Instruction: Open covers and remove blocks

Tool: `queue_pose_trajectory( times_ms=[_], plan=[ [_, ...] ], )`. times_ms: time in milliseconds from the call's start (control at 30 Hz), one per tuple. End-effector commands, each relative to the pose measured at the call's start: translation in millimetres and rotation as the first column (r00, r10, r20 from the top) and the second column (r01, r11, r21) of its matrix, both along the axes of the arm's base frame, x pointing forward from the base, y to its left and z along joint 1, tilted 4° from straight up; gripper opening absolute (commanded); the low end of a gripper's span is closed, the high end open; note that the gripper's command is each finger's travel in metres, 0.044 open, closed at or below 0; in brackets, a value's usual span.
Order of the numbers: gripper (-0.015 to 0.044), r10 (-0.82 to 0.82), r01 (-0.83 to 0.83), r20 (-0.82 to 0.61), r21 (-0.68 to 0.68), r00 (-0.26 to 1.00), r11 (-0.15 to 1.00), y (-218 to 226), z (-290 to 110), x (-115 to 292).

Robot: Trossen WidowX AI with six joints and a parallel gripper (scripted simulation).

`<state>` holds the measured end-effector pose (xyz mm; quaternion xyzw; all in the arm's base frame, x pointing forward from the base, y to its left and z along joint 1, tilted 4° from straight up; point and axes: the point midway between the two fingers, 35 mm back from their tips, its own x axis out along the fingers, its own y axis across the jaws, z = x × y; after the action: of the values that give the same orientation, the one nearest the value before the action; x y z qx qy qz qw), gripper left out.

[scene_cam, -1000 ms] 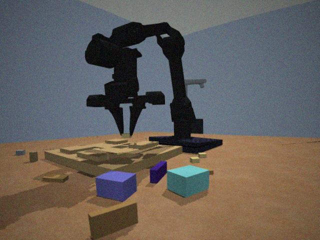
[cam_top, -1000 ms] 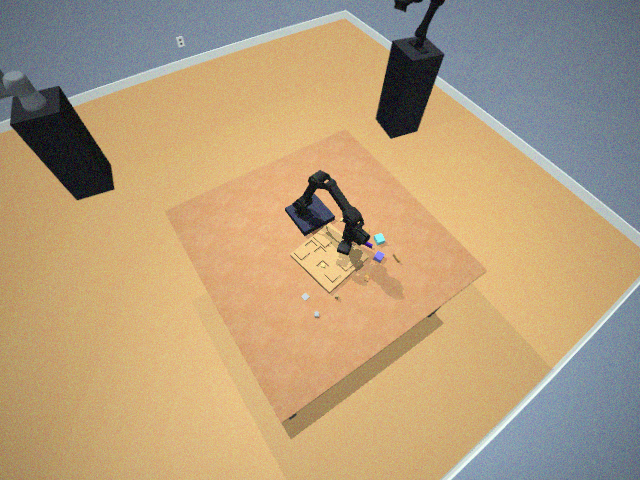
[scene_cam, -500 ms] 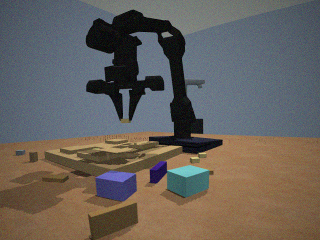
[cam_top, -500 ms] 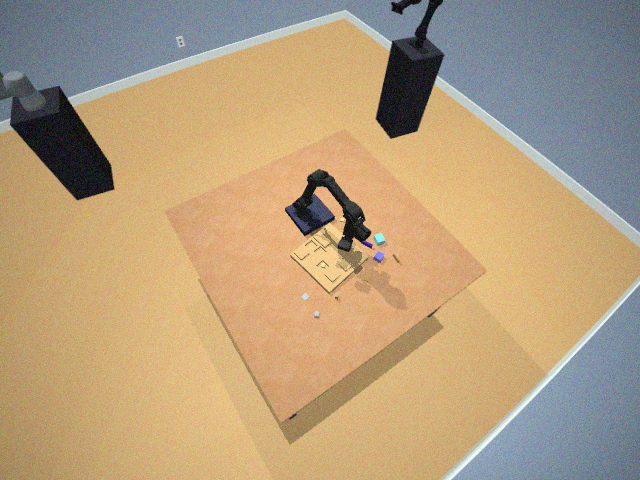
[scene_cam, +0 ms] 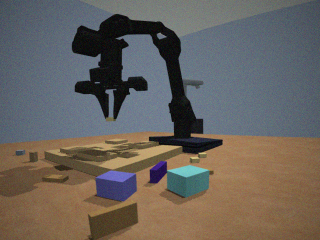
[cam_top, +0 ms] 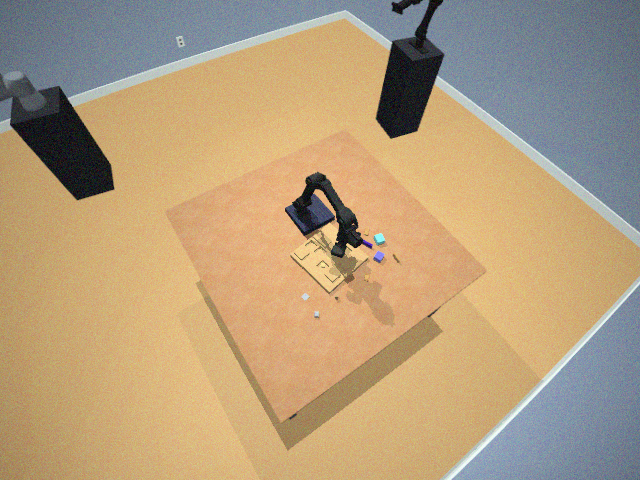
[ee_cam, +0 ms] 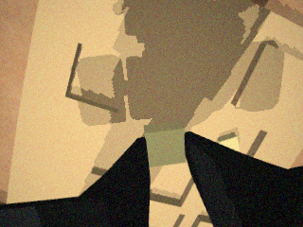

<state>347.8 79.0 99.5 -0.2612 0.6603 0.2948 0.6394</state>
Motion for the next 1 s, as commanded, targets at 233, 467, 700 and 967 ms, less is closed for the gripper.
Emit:
queue_pose_trajectory(
  times_ms=[233,467,700,967],
  plan=[
    [0.008,0.003,-0.003,0.006,-0.007,1.0,1.0,-37.1,0.2,13.7],
    [0.008,0.003,-0.003,0.007,-0.01,1.0,1.0,-62.6,-0.2,19.5],
    [0.008,0.003,-0.003,0.008,-0.012,1.0,1.0,-88.6,-0.6,23.4],
    [0.008,0.003,-0.003,0.008,-0.015,1.0,1.0,-119.0,-1.1,25.6]
  ],
)
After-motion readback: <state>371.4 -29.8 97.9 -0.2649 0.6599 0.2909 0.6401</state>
